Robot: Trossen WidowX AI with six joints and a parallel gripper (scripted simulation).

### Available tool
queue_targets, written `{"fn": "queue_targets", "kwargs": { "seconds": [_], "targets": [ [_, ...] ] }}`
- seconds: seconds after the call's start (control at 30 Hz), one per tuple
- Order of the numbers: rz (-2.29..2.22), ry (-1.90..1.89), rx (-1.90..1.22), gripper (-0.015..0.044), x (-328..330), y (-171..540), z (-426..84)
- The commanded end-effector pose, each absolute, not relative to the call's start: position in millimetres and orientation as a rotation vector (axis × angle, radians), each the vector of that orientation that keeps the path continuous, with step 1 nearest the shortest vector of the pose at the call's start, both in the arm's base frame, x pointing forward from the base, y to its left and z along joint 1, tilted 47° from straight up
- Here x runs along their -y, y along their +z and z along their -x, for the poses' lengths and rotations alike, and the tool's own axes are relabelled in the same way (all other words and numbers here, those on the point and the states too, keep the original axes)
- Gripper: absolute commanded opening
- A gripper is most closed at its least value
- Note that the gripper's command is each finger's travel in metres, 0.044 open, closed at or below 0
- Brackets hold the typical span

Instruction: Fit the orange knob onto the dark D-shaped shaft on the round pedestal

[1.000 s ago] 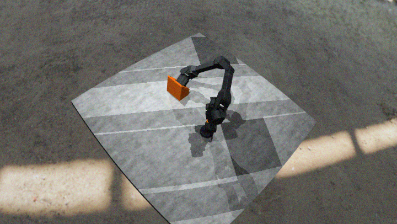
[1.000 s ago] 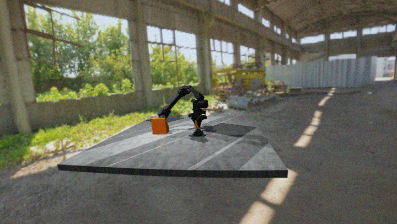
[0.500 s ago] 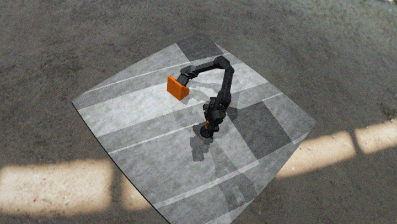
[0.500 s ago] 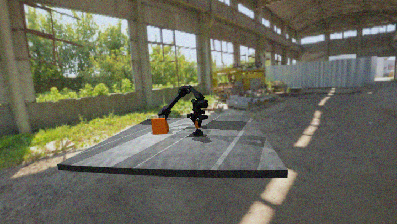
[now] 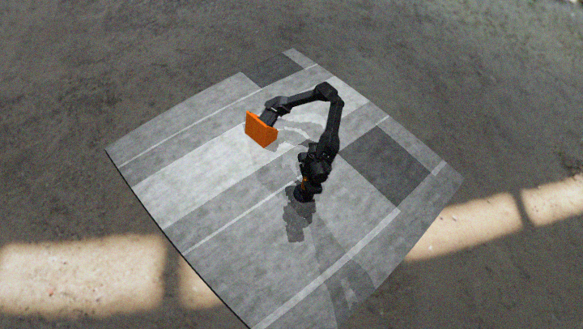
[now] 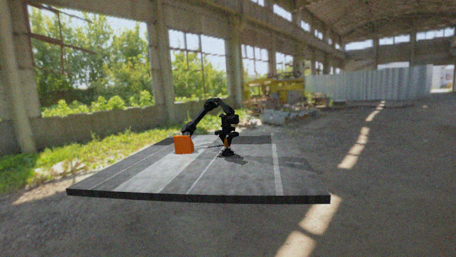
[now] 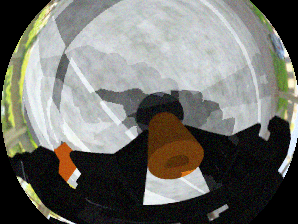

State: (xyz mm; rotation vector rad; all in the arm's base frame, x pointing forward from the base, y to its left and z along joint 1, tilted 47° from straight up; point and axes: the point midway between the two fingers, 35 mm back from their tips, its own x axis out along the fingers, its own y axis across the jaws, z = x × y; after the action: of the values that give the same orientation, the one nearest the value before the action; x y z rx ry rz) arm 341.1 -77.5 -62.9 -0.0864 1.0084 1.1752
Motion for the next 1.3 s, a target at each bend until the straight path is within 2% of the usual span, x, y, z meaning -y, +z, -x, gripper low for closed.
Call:
{"fn": "queue_targets", "kwargs": {
  "seconds": [0.0,0.43,1.27],
  "targets": [
    [0.092,1.178,-1.002,0.0,78.0,-62.3,-342.1],
    [0.258,1.28,-0.877,0.0,79.3,-61.8,-341.3],
    [0.258,1.28,-0.877,0.0,80.4,-60.0,-342.4]
  ]
}}
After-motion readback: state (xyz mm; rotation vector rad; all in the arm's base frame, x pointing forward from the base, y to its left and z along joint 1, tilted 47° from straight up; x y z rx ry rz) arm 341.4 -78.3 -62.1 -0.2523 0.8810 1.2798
